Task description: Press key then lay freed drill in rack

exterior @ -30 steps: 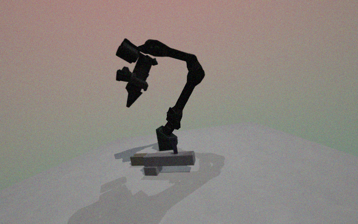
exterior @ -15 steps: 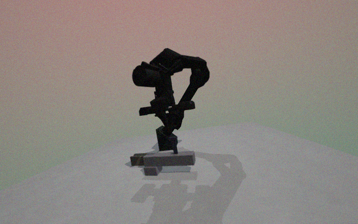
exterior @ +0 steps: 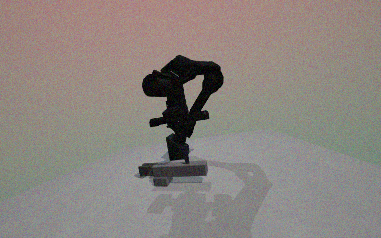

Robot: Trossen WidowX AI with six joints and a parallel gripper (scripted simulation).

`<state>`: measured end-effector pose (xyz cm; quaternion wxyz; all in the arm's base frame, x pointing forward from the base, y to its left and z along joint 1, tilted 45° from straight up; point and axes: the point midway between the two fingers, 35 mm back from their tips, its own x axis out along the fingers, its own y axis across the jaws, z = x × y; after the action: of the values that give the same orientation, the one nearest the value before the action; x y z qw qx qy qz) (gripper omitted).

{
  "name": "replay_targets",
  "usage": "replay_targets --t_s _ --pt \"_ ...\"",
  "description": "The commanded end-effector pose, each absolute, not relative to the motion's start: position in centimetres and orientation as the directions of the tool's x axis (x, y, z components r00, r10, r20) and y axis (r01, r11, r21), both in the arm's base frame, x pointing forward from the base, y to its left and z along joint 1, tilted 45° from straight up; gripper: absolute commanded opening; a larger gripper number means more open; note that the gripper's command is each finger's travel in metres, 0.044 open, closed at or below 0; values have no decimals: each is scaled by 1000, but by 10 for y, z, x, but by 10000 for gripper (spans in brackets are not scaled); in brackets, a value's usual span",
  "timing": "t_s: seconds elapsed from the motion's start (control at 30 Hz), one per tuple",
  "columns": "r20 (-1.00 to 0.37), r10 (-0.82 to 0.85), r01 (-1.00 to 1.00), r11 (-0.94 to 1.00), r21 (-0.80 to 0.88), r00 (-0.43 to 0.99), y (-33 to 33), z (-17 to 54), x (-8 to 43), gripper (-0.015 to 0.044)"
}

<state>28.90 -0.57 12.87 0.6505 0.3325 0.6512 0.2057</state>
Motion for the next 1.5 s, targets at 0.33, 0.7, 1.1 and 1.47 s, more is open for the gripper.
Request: replay_targets --t_s 0.33,0.7,1.1,1.47 --pt "-706 704 165 690 704 70 0 123 290 0" --pt "-706 704 165 690 705 70 3 120 290 0" --pt "-706 705 165 690 705 70 6 119 287 0" --pt "-706 705 165 690 705 70 9 117 286 0"
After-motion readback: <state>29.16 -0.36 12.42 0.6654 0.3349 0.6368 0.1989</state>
